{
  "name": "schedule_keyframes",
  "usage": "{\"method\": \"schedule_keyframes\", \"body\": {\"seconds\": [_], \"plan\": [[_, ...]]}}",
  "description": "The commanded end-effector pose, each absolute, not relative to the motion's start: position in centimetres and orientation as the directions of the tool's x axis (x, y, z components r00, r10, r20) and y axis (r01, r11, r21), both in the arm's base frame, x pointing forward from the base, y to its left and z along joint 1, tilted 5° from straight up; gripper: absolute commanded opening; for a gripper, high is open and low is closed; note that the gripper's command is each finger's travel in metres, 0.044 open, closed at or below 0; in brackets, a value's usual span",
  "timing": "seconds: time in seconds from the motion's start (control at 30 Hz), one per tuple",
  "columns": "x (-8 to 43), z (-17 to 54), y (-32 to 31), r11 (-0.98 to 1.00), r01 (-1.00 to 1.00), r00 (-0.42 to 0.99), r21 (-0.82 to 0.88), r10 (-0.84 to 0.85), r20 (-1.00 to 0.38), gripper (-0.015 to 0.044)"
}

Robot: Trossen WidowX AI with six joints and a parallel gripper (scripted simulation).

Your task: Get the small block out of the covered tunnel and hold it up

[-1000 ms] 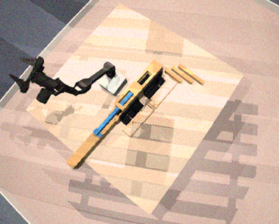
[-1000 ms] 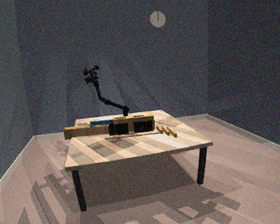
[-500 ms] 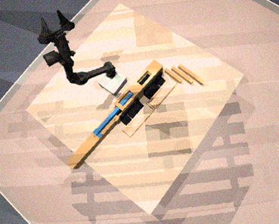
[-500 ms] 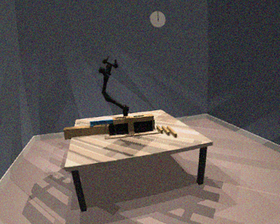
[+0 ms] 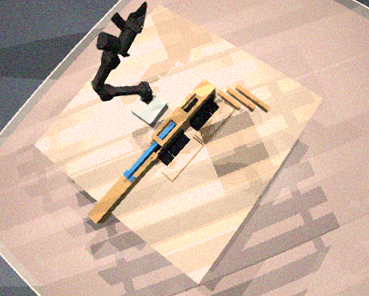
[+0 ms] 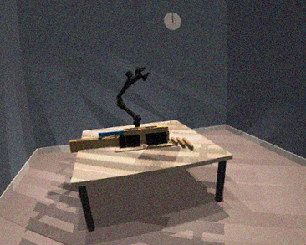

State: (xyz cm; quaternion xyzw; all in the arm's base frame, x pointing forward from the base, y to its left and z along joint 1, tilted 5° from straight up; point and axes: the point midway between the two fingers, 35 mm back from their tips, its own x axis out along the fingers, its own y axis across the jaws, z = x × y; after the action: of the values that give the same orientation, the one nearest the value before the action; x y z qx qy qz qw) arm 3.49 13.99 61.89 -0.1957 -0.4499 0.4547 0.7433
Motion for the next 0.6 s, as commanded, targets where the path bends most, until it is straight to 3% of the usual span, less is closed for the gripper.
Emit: {"method": "schedule_keyframes", "body": {"seconds": [0.0, 0.3, 0.57], "plan": [[7.9, 58.0, 17.0, 0.485, -0.625, 0.330, -0.612, 0.874, 0.356, 0.0440], [17.9, 46.3, 20.1, 0.584, -0.764, 0.612, -0.275, 0.790, -0.023, 0.0440], [24.3, 34.6, 18.0, 0.793, -0.609, 0.729, 0.028, 0.573, -0.375, 0.0440]]}}
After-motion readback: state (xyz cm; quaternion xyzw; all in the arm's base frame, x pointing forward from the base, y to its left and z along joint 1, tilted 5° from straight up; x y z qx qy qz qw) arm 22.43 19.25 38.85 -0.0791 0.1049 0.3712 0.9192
